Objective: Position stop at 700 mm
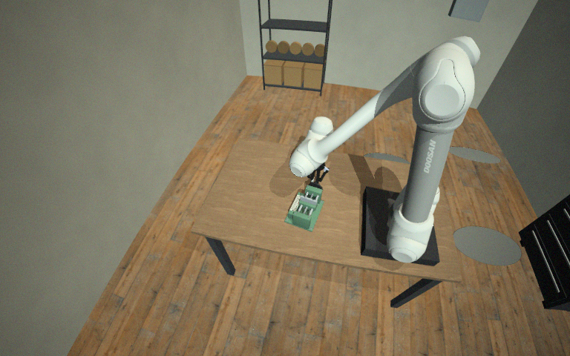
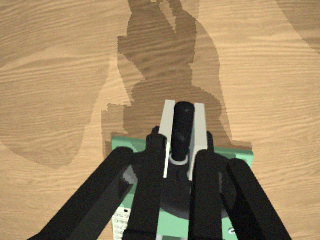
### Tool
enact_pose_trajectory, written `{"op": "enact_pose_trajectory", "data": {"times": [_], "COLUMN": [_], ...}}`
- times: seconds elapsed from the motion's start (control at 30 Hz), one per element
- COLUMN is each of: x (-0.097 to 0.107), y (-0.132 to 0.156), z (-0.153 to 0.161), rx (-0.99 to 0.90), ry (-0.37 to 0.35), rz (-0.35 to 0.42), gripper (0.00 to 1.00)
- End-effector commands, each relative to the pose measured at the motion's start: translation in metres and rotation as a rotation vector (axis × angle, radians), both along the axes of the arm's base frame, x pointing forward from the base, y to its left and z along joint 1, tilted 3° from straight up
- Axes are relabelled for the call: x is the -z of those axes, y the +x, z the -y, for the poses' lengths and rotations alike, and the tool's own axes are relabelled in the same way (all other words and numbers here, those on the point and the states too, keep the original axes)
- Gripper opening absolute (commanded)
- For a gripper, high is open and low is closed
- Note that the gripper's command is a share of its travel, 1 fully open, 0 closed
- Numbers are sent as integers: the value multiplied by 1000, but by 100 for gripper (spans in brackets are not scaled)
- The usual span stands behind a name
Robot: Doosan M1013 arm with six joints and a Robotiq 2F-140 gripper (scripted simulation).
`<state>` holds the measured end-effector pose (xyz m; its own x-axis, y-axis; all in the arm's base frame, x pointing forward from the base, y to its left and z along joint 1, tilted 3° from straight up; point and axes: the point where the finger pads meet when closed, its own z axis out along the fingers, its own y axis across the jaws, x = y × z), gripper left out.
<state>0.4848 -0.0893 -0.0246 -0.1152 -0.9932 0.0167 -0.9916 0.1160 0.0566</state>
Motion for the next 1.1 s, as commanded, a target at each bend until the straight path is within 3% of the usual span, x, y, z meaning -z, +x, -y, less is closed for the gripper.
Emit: {"op": "enact_pose_trajectory", "data": {"times": [0.0,1.07], "x": [2,5], "y": [-3,-19], "z": [0,-2], "rx": [0,0], "ry": [0,0], "rz": [-2,-2], "gripper": [4,4]}}
